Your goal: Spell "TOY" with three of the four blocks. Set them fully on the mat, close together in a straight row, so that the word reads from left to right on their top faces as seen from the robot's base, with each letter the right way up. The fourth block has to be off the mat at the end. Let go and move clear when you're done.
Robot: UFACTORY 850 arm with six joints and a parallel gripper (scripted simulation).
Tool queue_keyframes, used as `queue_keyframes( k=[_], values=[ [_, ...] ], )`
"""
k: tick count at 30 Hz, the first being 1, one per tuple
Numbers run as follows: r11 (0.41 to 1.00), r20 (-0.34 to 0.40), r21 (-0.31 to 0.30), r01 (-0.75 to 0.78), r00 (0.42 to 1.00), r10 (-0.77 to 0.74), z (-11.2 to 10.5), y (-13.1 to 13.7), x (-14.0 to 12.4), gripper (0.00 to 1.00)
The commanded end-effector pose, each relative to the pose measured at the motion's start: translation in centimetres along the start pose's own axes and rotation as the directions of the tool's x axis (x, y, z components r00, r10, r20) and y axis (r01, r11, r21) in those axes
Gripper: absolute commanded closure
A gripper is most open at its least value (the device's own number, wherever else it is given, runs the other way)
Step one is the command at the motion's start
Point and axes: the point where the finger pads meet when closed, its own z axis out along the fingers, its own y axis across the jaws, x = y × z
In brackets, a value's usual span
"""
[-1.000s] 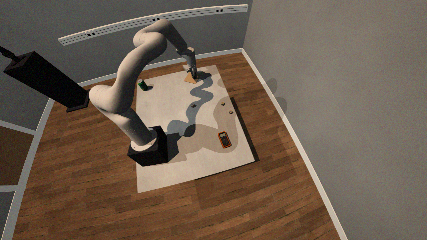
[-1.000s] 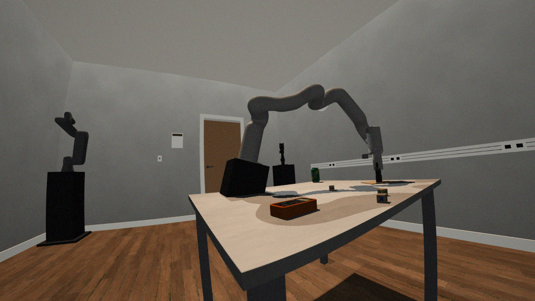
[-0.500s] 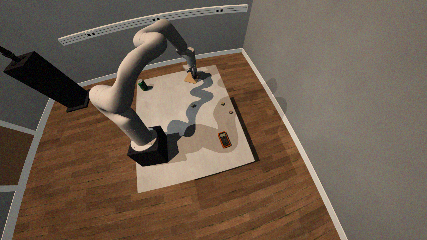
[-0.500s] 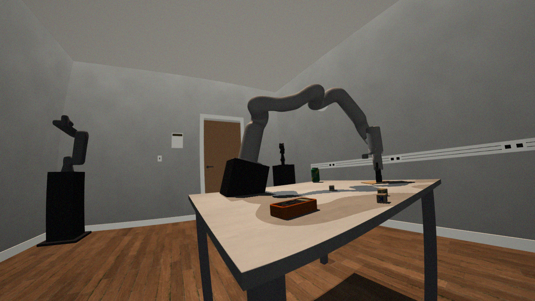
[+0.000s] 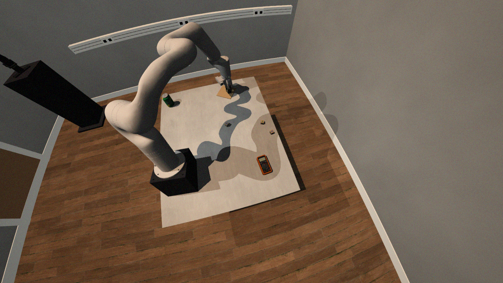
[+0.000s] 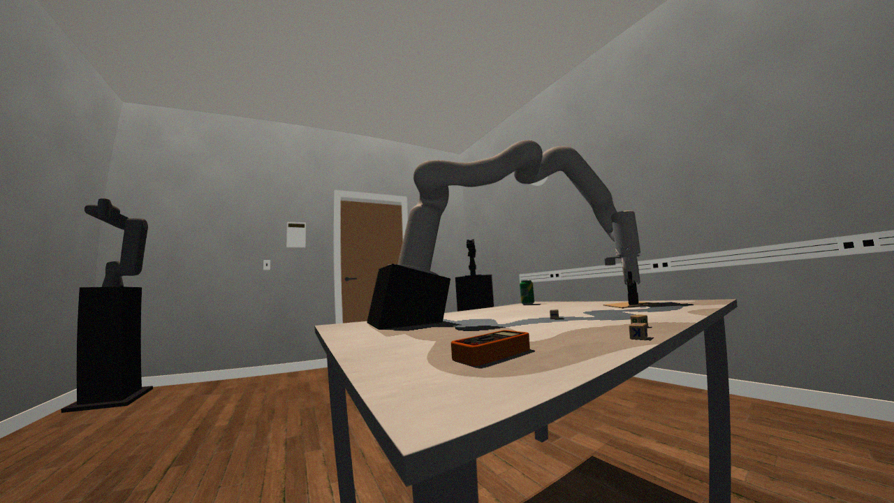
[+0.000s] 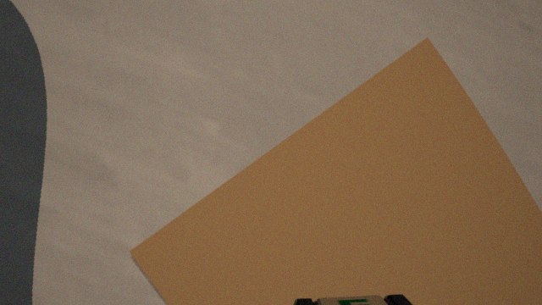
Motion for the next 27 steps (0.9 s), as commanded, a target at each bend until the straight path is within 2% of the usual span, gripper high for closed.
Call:
queue_keyframes(
  k=[1, 6, 13, 15, 21, 27],
  values=[
    [1.0, 0.001, -0.001, 0.0, 1.0, 0.0, -0.2, 0.0, -0.1, 0.77],
    [1.0, 0.001, -0.001, 0.0, 1.0, 0.0, -2.0, 0.0, -0.1, 0.77],
    [1.0, 0.001, -0.001, 0.0, 1.0, 0.0, -7.2, 0.0, -0.1, 0.77],
    [1.0, 0.001, -0.001, 0.0, 1.0, 0.0, -7.2, 0.0, -0.1, 0.77],
    [1.0, 0.001, -0.001, 0.0, 1.0, 0.0, -9.9, 0.0, -0.1, 0.77],
    [1.0, 0.001, -0.001, 0.0, 1.0, 0.0, -10.1, 0.0, -0.1, 0.77]
  ],
)
